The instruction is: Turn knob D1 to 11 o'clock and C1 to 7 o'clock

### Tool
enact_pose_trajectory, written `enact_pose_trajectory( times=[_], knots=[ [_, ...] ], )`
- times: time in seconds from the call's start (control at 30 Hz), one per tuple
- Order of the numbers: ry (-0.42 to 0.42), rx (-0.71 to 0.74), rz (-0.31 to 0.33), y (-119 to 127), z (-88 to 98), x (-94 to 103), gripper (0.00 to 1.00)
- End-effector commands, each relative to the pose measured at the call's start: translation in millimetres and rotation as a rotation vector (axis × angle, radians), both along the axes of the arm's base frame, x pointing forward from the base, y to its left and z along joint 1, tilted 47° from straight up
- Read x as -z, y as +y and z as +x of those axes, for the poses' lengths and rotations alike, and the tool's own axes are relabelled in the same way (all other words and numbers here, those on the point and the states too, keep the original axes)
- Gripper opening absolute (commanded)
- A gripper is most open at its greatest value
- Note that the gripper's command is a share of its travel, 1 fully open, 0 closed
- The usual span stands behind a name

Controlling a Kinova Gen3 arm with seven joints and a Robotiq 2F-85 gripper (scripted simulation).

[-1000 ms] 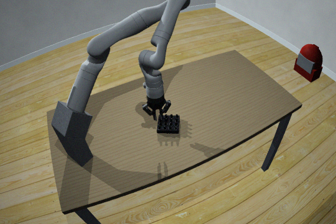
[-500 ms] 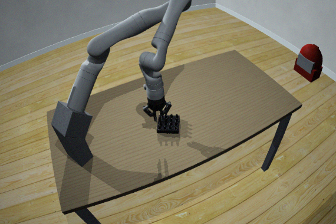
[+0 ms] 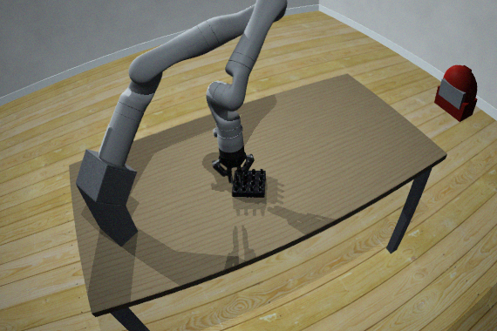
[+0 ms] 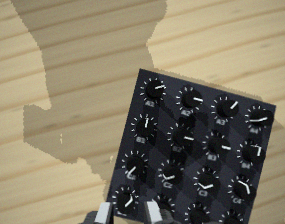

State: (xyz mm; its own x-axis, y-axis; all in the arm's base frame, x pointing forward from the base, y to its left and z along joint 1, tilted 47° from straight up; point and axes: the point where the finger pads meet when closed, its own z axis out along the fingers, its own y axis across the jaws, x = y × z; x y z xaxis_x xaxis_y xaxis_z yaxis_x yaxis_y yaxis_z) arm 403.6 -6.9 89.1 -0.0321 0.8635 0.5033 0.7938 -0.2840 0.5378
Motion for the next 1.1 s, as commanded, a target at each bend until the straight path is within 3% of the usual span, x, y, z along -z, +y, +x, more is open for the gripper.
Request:
enact_pose_trajectory(
  times=[0.0,1.07],
  knots=[
    [0.004,-0.004,0.002,2.8,1.0,3.6,0.19],
    [0.004,-0.004,0.002,8.1,8.9,12.1,0.19]
  ],
)
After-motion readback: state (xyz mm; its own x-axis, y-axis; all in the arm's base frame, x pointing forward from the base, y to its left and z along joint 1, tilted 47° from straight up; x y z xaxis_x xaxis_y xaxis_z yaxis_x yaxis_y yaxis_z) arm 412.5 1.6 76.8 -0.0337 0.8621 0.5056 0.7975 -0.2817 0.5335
